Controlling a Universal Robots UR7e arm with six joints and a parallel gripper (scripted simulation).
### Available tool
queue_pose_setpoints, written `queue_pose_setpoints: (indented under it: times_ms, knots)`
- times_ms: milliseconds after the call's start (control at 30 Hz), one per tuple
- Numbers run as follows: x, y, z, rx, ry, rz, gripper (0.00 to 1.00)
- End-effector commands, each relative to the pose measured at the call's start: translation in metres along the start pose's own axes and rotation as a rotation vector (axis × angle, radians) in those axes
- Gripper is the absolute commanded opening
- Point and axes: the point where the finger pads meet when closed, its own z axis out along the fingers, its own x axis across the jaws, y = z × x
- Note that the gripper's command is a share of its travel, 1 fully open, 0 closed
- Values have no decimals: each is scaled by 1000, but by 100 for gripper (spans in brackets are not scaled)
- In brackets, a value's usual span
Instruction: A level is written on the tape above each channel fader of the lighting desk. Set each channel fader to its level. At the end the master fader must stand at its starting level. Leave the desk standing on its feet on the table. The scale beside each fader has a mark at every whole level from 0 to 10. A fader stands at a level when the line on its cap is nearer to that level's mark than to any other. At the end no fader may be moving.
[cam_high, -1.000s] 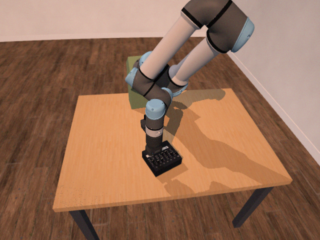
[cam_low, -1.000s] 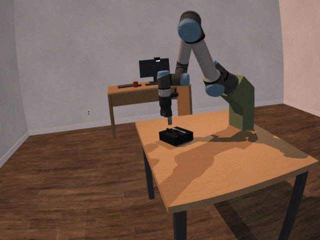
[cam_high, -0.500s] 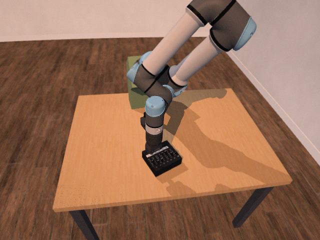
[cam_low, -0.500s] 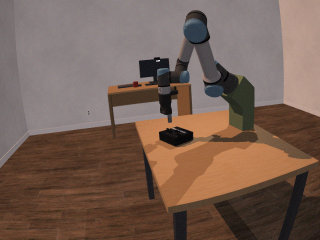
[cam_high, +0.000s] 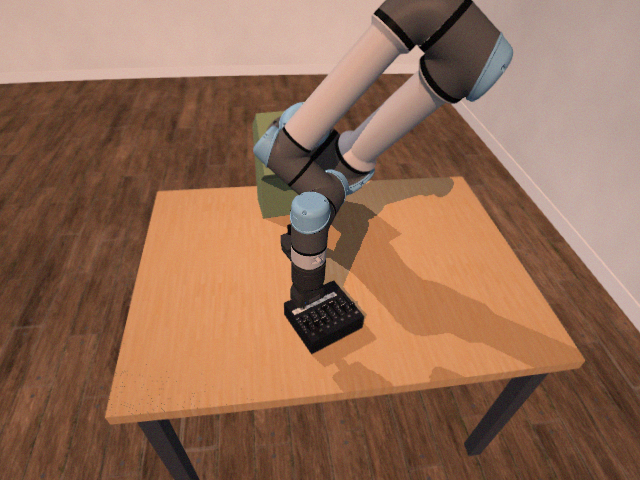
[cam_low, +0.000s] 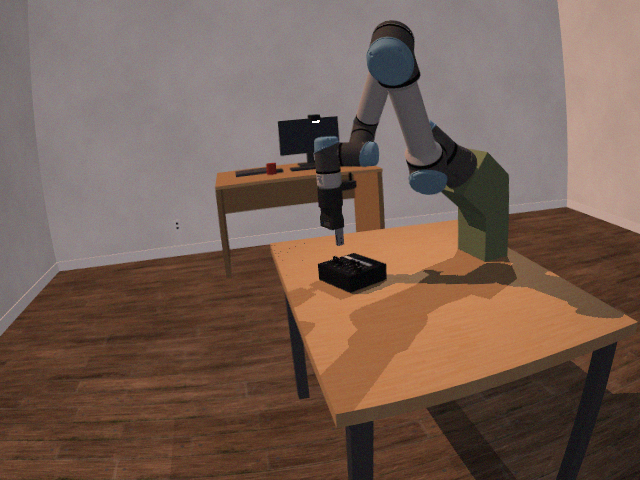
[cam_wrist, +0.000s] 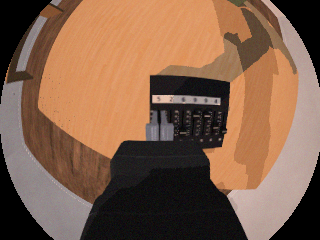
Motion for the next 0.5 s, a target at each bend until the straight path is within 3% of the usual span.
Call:
queue_pose_setpoints:
  times_ms: [0, 467]
  knots:
    - [0, 0, 0, -1, 0, -9, 0]
    - [-2, 1, 0, 0, 0, -138, 0]
